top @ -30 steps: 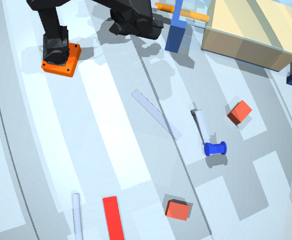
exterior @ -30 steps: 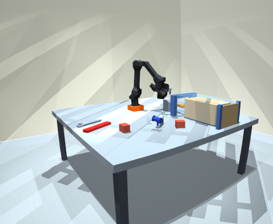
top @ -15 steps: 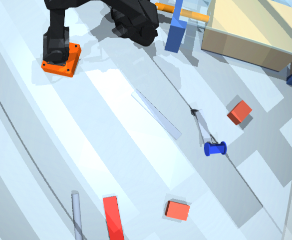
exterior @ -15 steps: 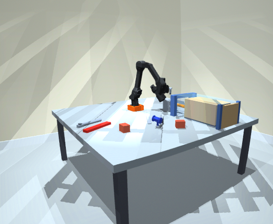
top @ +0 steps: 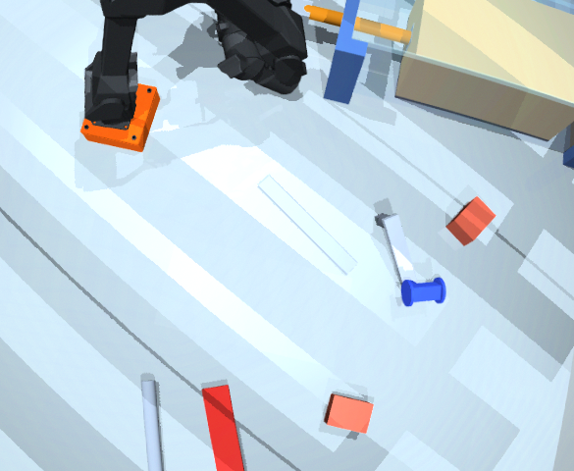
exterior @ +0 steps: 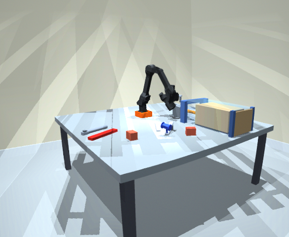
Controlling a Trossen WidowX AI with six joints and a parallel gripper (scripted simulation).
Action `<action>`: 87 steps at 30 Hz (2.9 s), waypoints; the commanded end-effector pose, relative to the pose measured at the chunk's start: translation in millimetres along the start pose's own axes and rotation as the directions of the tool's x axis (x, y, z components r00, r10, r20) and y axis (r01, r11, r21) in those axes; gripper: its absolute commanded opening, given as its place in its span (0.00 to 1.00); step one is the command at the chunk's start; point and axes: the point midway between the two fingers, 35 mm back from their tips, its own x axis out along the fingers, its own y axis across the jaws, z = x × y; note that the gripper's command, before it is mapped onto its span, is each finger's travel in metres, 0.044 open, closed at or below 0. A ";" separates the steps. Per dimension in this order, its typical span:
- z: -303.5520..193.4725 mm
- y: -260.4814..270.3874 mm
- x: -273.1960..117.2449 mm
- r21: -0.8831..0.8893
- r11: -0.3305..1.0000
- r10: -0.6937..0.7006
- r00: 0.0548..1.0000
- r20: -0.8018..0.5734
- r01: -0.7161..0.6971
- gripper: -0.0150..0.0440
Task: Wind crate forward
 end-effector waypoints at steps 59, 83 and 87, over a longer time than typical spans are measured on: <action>2.9 -26.8 -6.6 0.010 1.000 0.008 1.000 0.001 -0.008 0.25; 2.2 -30.4 -5.5 0.010 1.000 0.009 1.000 -0.005 -0.008 0.25; 2.1 -30.6 -5.5 0.010 1.000 0.009 1.000 -0.005 -0.008 0.25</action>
